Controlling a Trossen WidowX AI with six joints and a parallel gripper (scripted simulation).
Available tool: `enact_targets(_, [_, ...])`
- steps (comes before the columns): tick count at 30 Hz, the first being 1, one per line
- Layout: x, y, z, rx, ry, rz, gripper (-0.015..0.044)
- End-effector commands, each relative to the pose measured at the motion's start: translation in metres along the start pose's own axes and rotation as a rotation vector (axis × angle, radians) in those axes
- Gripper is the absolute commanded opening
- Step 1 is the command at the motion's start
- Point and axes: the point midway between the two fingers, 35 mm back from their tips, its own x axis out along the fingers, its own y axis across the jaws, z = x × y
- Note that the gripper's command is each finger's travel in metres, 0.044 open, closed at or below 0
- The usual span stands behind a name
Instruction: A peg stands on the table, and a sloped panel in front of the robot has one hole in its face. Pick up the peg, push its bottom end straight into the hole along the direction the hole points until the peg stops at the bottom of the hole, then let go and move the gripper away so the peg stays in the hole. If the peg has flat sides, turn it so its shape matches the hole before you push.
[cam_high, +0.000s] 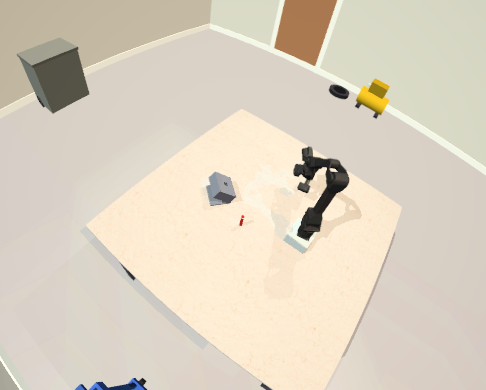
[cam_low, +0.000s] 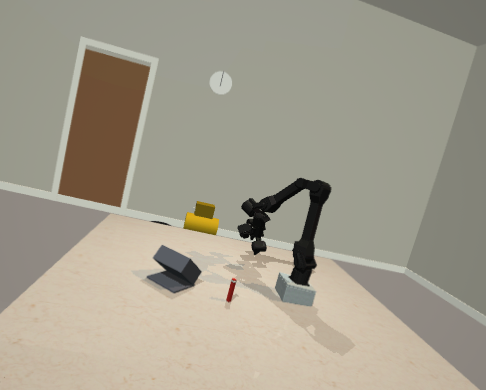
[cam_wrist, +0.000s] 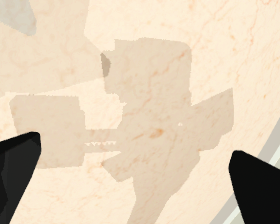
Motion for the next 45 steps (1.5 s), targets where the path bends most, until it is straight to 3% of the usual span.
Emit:
enact_targets(1, [-0.007, 0.004, 0.013, -0.011, -0.032, 0.0, 0.044])
enact_targets(45, [-0.107, 0.108, 0.148, -0.22, -0.332, 0.153, 0.044])
